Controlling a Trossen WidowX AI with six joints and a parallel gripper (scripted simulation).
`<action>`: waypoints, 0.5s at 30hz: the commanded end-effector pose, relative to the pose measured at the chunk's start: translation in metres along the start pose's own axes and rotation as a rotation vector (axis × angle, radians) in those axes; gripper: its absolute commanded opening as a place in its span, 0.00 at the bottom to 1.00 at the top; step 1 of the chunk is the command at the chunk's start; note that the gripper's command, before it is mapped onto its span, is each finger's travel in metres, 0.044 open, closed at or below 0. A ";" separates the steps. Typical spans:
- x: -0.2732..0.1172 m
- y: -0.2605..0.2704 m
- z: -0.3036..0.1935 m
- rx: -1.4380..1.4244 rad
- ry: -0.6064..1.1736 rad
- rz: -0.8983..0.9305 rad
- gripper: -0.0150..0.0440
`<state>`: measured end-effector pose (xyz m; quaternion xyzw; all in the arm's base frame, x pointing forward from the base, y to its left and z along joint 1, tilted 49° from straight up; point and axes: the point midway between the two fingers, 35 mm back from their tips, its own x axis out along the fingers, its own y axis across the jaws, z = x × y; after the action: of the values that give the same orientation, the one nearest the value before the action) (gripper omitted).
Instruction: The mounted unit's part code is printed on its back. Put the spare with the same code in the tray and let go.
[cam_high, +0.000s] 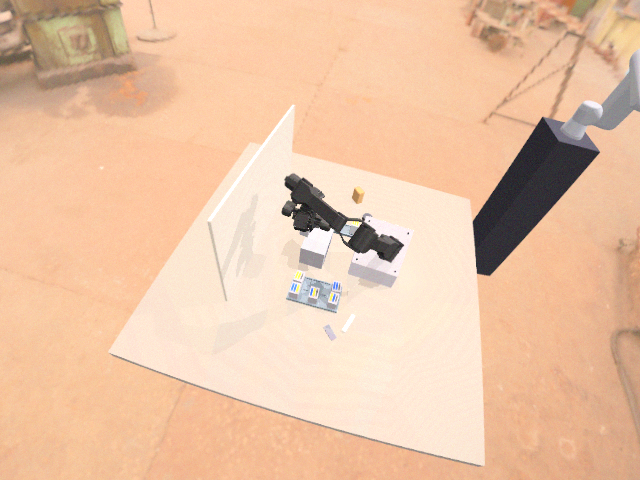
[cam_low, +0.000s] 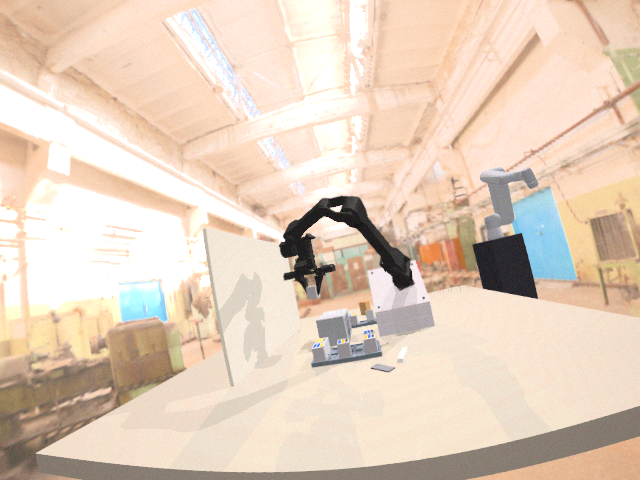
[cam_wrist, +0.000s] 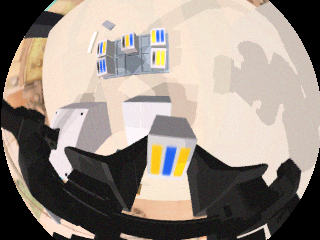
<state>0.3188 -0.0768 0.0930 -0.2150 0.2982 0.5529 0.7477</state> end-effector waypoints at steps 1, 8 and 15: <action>-0.003 -0.011 -0.022 -0.011 0.011 -0.007 0.25; -0.003 -0.024 -0.058 -0.019 0.014 -0.004 0.25; -0.002 -0.032 -0.095 -0.028 0.013 0.001 0.25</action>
<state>0.3292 -0.1337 0.0374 -0.2232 0.2957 0.5572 0.7431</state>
